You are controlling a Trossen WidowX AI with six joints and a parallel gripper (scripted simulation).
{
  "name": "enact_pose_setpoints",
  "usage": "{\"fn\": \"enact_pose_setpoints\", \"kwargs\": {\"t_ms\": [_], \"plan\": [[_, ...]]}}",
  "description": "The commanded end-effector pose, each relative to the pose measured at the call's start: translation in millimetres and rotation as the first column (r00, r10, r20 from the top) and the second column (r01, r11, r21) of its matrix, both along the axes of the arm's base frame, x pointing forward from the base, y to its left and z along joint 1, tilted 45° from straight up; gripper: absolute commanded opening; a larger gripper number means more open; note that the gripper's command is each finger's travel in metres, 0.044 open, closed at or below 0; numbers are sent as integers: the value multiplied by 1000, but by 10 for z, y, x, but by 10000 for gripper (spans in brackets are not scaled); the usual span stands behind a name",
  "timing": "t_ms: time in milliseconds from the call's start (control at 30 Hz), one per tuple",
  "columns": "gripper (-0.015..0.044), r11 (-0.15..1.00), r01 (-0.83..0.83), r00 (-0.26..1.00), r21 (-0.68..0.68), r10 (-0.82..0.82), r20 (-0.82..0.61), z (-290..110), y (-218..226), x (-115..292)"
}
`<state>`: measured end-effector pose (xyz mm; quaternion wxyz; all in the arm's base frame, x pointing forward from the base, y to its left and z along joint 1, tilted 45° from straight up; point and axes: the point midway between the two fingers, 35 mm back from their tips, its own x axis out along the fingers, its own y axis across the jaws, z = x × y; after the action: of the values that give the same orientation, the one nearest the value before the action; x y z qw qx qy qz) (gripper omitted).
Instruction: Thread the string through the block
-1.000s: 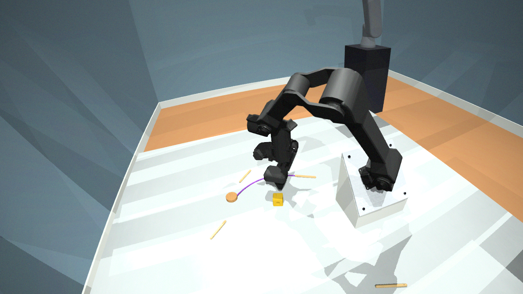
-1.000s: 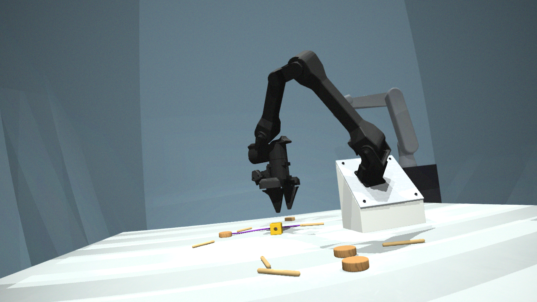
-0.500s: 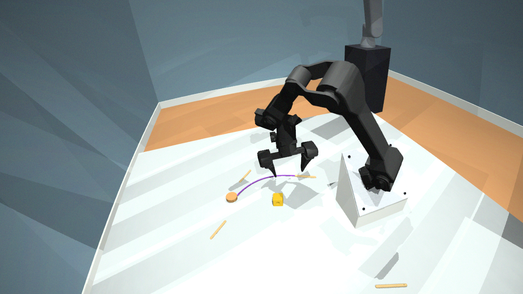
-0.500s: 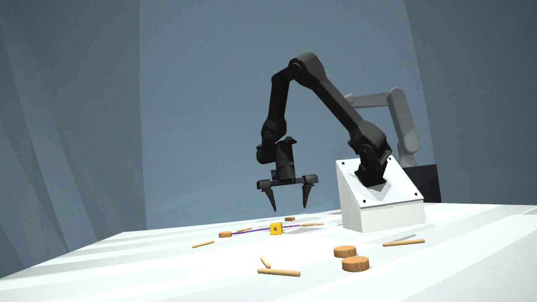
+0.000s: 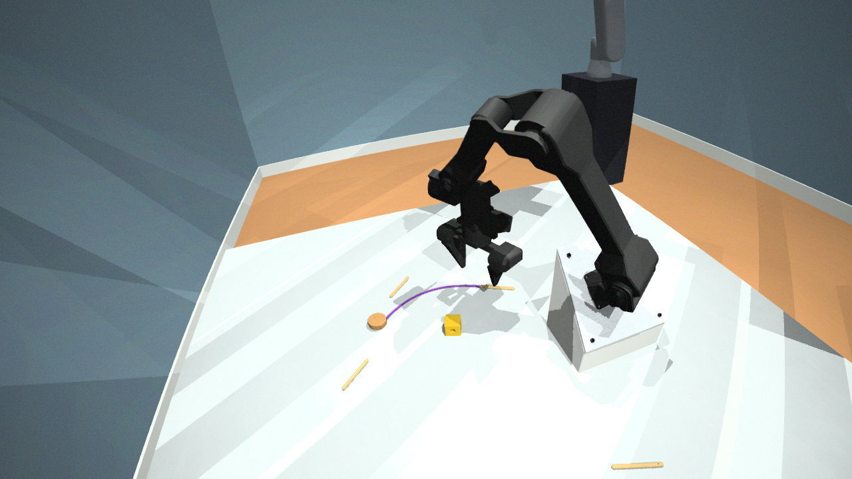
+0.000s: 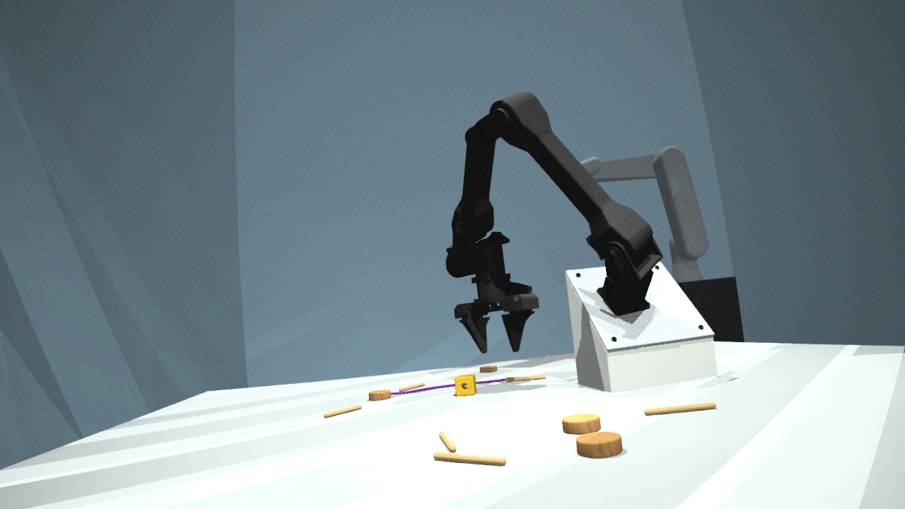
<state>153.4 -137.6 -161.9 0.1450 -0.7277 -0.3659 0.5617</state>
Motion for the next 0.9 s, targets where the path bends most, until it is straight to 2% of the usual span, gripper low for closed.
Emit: {"fn": "enact_pose_setpoints", "kwargs": {"t_ms": [0,67,567,867], "plan": [[440,792,597,609,-128,-551,-570,-153,-153,-227],[440,774,617,576,-141,-566,-590,-158,-155,-236],[440,774,617,576,-141,-566,-590,-158,-155,-236],[204,774,617,576,-141,-566,-590,-158,-155,-236]]}}
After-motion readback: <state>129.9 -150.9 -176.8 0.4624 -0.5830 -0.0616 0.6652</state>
